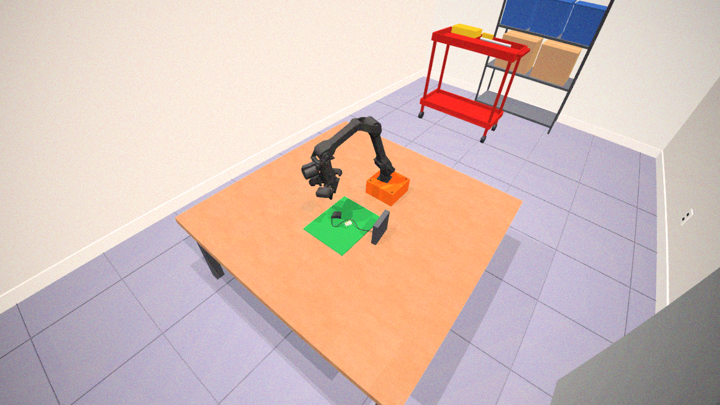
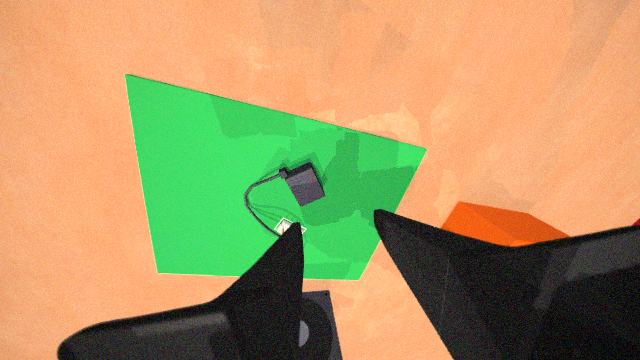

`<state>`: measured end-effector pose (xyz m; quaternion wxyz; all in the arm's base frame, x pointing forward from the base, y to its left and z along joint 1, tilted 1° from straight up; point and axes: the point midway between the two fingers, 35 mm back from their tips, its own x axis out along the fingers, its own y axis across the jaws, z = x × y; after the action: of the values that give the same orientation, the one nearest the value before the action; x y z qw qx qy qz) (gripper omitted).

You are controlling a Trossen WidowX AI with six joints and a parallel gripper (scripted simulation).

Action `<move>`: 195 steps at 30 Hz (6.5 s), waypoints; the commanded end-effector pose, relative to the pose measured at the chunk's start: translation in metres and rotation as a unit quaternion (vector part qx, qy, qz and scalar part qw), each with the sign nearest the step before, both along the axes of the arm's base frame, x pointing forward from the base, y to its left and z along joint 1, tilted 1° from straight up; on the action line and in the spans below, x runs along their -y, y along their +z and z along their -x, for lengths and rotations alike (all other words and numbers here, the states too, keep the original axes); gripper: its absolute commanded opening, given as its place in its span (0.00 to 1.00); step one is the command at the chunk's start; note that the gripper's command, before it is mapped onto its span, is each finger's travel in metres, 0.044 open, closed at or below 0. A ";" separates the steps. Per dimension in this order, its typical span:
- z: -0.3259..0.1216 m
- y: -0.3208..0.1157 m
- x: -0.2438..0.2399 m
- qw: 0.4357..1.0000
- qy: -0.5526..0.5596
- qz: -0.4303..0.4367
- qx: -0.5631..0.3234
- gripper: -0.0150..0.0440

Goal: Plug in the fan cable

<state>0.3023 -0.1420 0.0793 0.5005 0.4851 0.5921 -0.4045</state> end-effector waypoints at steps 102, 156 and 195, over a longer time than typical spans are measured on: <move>-0.013 -0.020 -0.023 0.983 0.181 -0.025 0.017 0.25; -0.010 -0.025 -0.035 0.603 0.789 0.060 0.106 0.25; -0.036 -0.067 -0.023 0.626 0.721 0.120 0.274 0.25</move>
<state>0.3389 -0.1188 0.0172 0.8171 -0.0840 0.5449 0.1684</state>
